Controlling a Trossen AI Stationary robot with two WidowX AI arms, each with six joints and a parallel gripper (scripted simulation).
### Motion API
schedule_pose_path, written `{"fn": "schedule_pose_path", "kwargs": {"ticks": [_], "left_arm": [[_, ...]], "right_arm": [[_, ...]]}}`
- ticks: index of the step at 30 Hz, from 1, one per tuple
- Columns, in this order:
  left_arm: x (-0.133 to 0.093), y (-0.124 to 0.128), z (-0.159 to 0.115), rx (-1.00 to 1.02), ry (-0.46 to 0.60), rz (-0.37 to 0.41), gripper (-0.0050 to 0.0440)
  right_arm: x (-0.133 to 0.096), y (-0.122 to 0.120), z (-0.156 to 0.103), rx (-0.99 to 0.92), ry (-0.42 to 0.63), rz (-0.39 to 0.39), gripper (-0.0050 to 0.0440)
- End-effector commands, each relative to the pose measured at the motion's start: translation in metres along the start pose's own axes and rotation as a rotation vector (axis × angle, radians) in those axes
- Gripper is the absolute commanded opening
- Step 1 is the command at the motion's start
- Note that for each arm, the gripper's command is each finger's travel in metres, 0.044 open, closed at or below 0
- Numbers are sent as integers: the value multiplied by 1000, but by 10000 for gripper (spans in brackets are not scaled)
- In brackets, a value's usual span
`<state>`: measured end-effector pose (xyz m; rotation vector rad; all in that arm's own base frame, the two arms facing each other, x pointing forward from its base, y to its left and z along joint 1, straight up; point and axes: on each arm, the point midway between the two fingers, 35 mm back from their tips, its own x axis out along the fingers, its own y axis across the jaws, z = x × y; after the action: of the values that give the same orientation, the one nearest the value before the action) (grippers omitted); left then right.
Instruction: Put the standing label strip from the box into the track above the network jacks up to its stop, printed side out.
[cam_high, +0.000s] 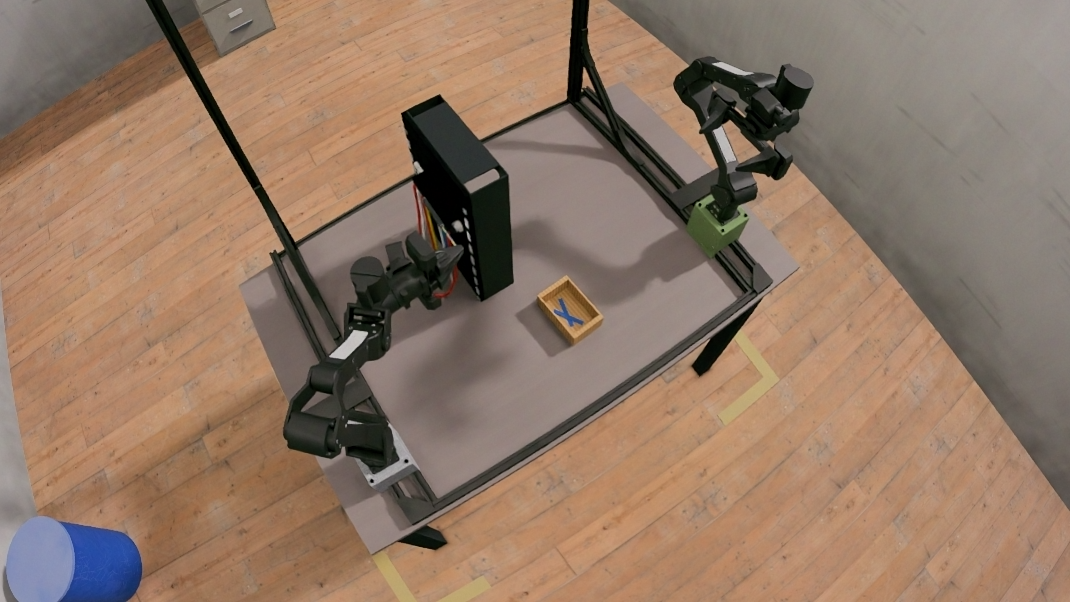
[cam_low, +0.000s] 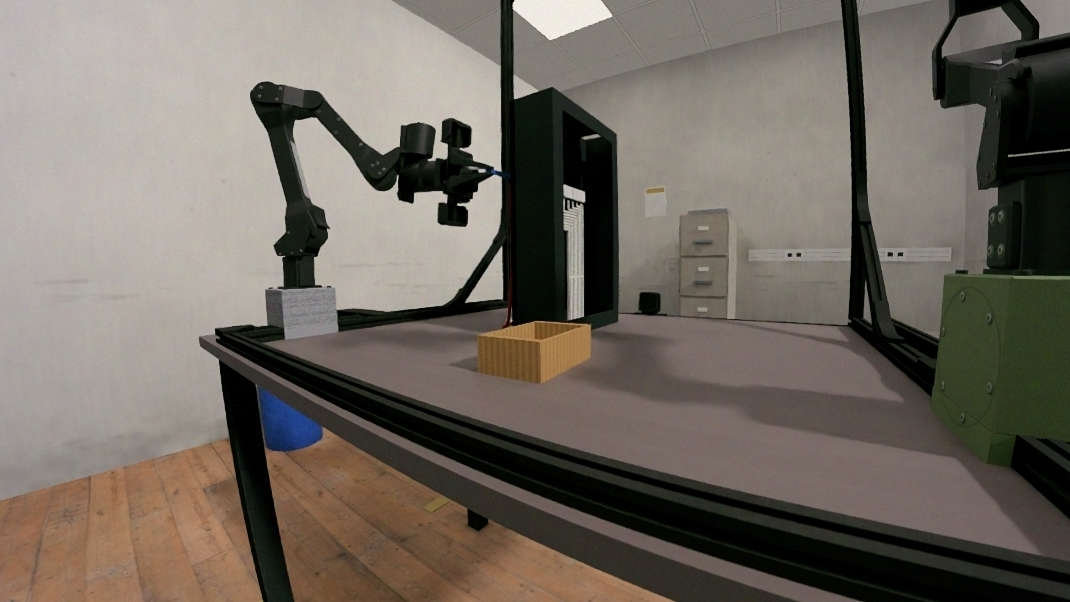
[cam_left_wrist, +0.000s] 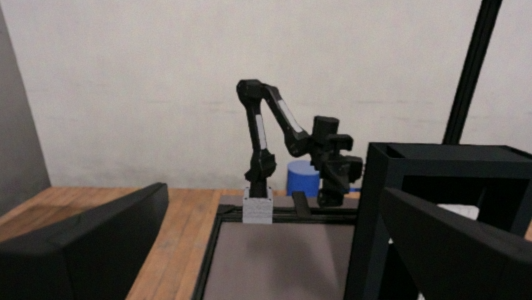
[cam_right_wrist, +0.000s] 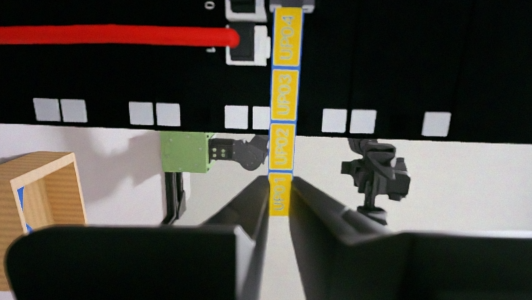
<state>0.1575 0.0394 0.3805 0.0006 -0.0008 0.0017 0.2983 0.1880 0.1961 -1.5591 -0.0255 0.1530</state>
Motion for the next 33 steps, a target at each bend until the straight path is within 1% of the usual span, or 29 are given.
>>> {"fn": "schedule_pose_path", "kwargs": {"ticks": [1,33], "left_arm": [[0,0,3,5,0,-2,440],[0,0,3,5,0,-2,440]], "right_arm": [[-1,-2,-1,6,-1,-5,-50],[-1,-6,-3,5,-1,-5,-50]]}}
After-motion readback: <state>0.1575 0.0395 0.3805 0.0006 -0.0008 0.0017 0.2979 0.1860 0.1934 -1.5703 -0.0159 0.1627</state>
